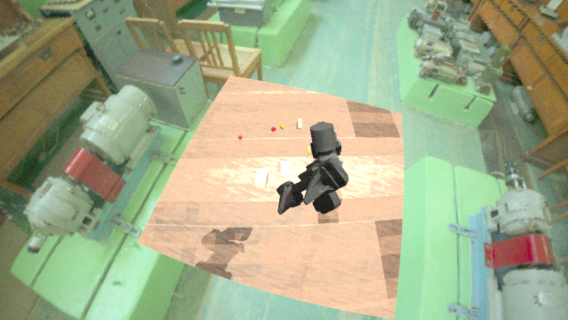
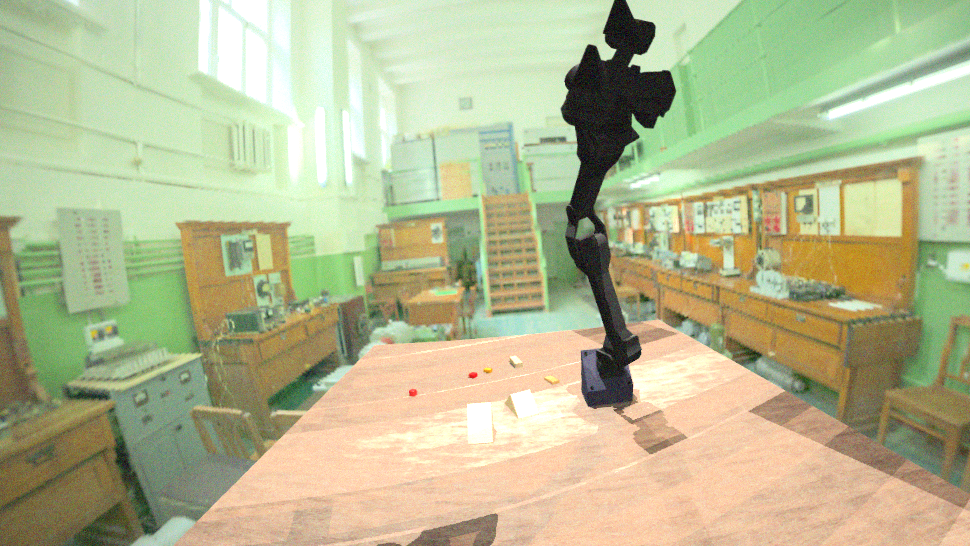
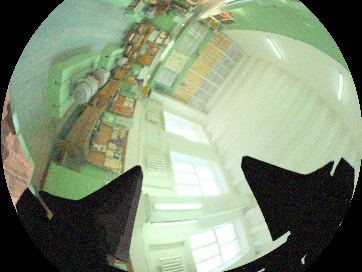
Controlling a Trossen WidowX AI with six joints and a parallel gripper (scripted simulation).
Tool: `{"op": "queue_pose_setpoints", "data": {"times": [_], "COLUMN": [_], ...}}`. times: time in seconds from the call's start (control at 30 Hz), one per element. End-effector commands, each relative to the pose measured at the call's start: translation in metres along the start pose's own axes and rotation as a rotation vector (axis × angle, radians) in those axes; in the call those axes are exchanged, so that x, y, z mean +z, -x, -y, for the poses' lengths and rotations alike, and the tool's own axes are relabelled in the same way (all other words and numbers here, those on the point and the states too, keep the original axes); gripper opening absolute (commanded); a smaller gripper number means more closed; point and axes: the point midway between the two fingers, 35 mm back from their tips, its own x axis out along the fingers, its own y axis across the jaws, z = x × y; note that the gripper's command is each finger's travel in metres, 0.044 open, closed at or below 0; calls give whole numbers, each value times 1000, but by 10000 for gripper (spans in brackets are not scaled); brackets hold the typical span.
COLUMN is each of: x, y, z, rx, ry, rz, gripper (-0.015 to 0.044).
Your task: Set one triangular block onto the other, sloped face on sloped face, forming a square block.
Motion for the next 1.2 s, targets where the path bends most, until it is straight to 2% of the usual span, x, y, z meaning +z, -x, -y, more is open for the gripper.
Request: {"op": "queue_pose_setpoints", "data": {"times": [0.0,0.03,0.2,0.33,0.63,0.9,1.17], "x": [3,11,85,125,201,203,155], "y": [-1,-2,-19,-28,-41,-27,21], "z": [0,-1,-27,-56,-185,-316,-441], "rx": [2,8,94,174,508,849,1215], "ry": [2,9,62,85,87,25,-114], "rz": [4,16,123,181,269,203,-13], "gripper": [426,440,440,440,440,440,440]}}
